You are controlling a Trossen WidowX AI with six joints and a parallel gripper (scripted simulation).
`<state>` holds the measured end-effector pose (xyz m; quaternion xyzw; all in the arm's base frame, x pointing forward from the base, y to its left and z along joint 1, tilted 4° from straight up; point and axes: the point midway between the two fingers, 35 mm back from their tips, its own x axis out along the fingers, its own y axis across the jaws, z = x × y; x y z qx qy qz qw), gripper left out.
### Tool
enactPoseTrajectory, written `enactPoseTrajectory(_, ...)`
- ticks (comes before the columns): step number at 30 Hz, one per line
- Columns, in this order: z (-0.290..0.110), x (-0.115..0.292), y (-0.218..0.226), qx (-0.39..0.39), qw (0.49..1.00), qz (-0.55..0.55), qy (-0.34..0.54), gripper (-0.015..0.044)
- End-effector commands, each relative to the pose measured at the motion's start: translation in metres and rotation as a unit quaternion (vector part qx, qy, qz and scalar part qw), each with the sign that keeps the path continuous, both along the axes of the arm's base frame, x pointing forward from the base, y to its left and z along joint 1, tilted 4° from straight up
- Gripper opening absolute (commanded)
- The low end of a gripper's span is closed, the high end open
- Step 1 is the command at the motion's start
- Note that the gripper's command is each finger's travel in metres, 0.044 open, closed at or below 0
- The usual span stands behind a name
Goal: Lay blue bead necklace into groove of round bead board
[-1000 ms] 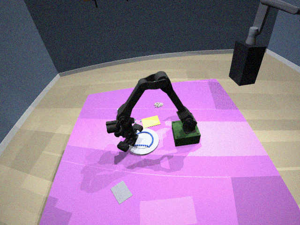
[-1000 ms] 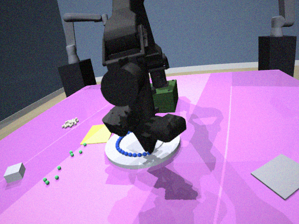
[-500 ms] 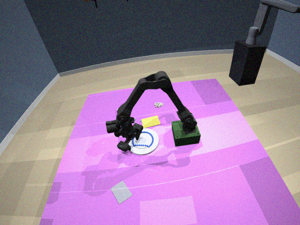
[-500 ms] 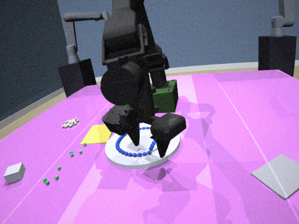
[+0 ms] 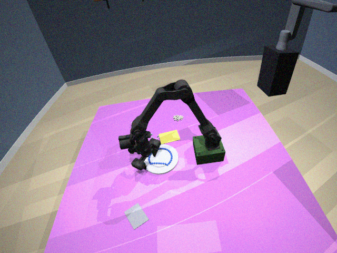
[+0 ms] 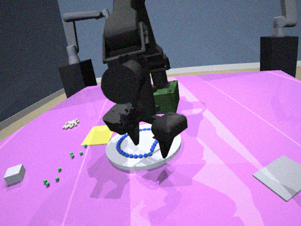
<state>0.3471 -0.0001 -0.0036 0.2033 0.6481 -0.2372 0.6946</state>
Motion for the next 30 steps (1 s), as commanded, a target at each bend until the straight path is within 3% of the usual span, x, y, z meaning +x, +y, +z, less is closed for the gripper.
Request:
enactPoseTrajectory(1, 0.002, 0.000, 0.000, -0.002, 1.000, 0.005, 0.000, 0.0414)
enactPoseTrajectory(7, 0.029, -0.013, 0.004, -0.011, 0.978, 0.210, 0.015, 0.0256)
enactPoseTrajectory(12, 0.030, -0.013, 0.004, -0.012, 0.976, 0.216, 0.015, 0.0125)
enactPoseTrajectory(30, 0.017, -0.010, 0.004, -0.011, 0.977, 0.214, 0.009, 0.0120)
